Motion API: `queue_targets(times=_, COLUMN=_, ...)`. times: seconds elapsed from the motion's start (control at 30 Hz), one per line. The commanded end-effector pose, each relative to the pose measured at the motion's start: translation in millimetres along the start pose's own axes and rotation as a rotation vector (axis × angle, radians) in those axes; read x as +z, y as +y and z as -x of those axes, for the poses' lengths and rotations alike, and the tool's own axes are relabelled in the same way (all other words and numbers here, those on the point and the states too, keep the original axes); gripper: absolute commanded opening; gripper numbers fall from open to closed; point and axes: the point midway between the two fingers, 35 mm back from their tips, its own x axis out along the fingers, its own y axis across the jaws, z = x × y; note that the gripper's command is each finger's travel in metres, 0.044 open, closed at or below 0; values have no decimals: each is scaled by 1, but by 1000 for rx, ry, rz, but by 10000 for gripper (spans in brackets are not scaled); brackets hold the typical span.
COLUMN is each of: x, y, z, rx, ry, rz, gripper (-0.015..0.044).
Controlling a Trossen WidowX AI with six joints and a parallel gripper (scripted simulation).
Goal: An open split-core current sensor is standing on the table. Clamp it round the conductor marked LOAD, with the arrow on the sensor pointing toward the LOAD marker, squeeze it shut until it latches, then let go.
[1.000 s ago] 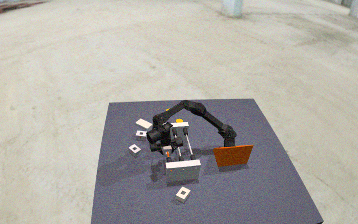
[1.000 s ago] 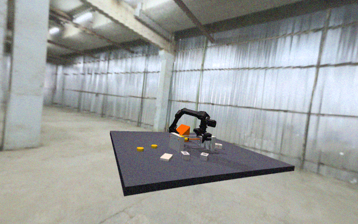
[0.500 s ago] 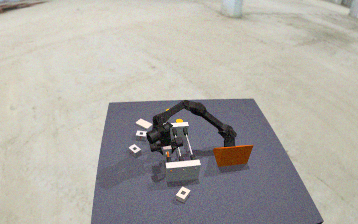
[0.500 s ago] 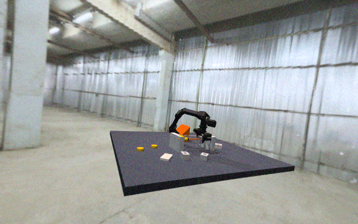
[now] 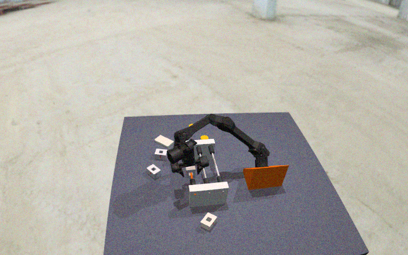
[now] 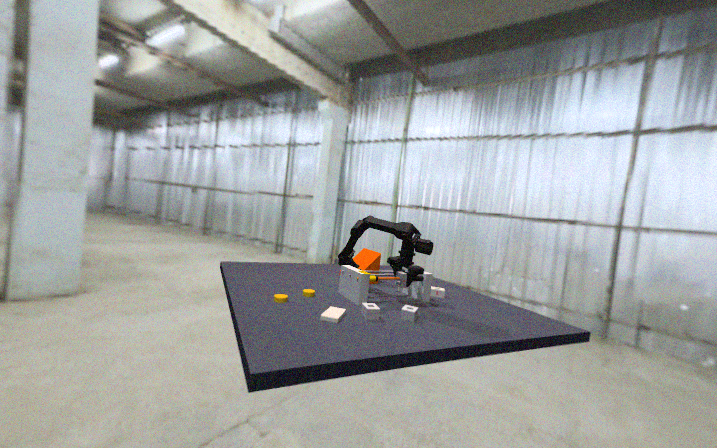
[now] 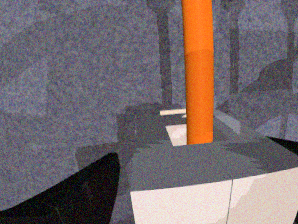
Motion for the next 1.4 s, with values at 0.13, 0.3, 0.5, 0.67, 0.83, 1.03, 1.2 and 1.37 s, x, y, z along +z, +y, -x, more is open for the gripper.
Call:
queue_targets(times=0.13, x=0, y=0, z=0, rx=0, ry=0, rz=1, gripper=440)
queue_targets(times=0.3, x=1, y=-2, z=9, rx=29, ry=-3, rz=-4, gripper=440)
queue_targets(times=0.5, x=7, y=-31, z=79, rx=283, ry=-11, rz=-46, gripper=440)
queue_targets(times=0.67, x=9, y=-40, z=94, rx=344, ry=-8, rz=-58, gripper=440)
queue_targets(times=0.83, x=9, y=-40, z=94, rx=344, ry=-8, rz=-58, gripper=440)
queue_targets(times=1.03, x=9, y=-40, z=94, rx=344, ry=-8, rz=-58, gripper=440)
queue_targets(times=1.2, x=9, y=-40, z=94, rx=344, ry=-8, rz=-58, gripper=440)
queue_targets(times=1.37, x=9, y=-40, z=94, rx=344, ry=-8, rz=-58, gripper=440)
